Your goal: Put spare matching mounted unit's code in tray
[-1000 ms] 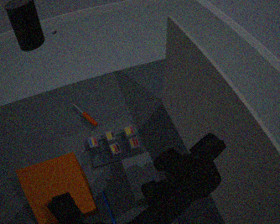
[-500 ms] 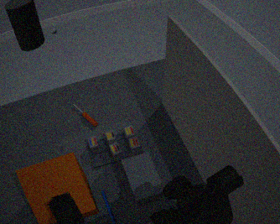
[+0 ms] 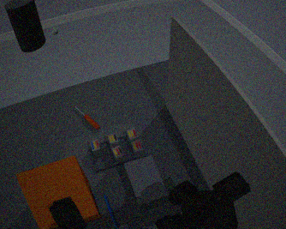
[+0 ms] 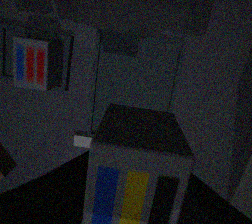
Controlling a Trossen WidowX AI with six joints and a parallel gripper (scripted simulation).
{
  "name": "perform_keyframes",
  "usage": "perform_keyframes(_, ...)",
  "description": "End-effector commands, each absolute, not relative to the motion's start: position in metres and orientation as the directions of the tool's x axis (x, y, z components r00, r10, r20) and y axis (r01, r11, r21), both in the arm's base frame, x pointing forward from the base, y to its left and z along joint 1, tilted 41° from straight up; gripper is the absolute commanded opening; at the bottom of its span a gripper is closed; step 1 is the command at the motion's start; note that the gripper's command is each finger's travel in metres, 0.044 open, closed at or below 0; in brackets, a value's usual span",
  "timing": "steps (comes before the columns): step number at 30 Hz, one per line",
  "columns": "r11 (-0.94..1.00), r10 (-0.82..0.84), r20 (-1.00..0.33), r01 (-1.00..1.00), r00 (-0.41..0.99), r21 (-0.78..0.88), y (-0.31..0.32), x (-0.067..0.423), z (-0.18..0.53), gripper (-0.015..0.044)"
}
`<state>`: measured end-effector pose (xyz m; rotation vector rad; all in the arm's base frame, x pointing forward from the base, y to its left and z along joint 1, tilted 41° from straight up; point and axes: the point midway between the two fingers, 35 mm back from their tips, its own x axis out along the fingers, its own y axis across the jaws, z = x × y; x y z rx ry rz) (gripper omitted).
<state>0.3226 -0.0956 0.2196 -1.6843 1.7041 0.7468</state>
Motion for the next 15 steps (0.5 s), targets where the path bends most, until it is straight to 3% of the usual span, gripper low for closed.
perform_keyframes(1, 0.023, -0.649, -0.761, -0.999, 0.003, -0.024, -0.0977, 0.322, 0.2161, 0.0)
perform_keyframes(15, 0.024, -0.648, -0.762, -0.999, 0.003, -0.024, -0.1049, 0.3244, 0.2072, 0.0)
